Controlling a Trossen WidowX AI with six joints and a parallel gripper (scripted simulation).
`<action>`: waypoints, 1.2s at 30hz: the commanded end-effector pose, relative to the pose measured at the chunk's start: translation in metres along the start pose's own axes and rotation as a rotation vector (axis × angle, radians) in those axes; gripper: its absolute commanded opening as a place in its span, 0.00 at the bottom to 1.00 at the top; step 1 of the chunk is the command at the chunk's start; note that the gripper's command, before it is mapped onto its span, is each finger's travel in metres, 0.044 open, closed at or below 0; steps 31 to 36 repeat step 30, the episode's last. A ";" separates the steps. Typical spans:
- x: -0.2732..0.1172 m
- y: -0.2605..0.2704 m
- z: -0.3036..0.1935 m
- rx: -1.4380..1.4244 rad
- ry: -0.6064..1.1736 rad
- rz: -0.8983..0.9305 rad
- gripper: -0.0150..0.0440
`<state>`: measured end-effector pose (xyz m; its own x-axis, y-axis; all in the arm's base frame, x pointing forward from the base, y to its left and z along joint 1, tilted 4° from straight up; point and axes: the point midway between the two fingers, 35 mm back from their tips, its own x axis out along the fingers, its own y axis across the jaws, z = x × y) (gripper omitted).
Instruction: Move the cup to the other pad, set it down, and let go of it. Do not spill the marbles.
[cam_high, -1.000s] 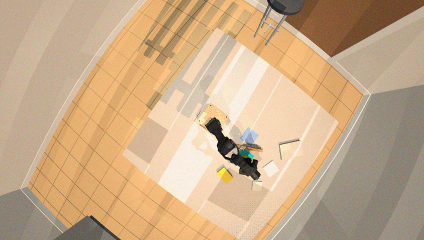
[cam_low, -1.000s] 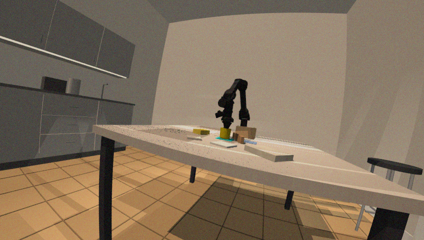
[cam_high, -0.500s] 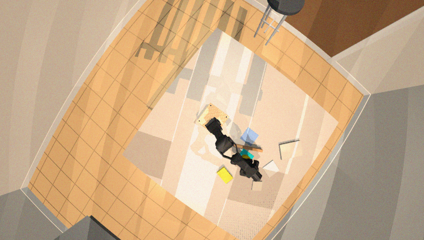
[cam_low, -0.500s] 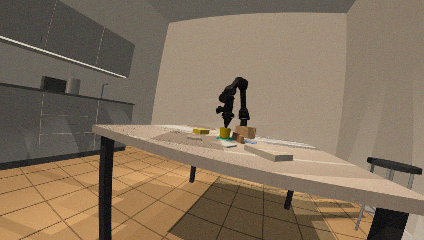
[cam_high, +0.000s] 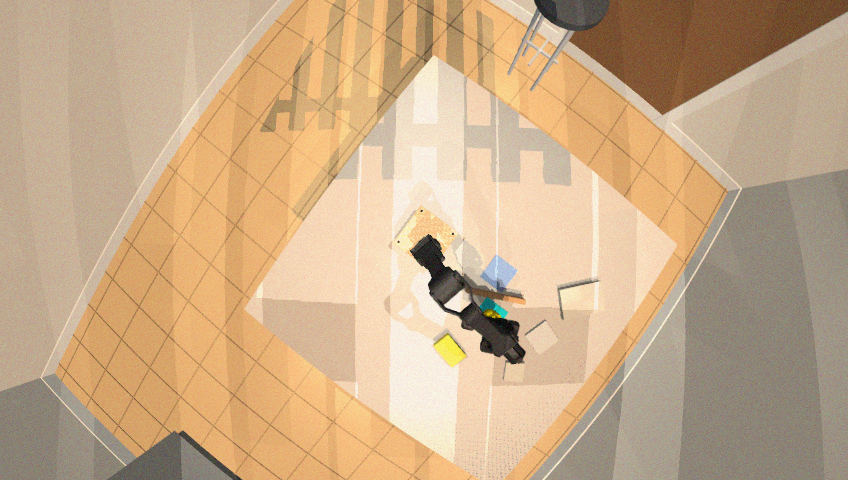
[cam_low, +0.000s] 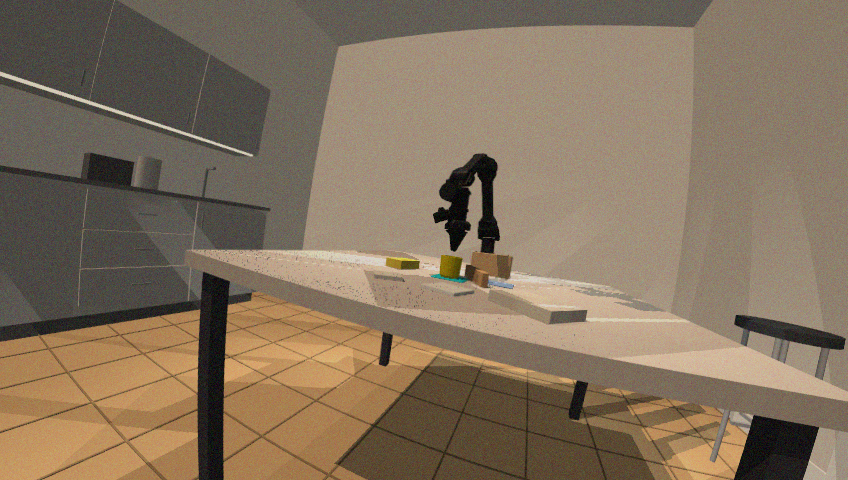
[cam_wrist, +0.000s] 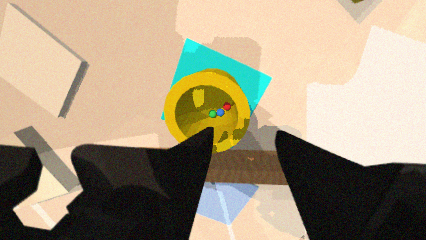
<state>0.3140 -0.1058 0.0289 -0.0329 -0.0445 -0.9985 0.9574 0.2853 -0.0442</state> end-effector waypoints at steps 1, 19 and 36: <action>0.001 0.000 0.000 0.000 0.001 -0.001 0.77; -0.060 -0.001 -0.002 0.006 -0.005 0.001 1.00; -0.059 -0.001 -0.002 -0.001 -0.002 0.002 1.00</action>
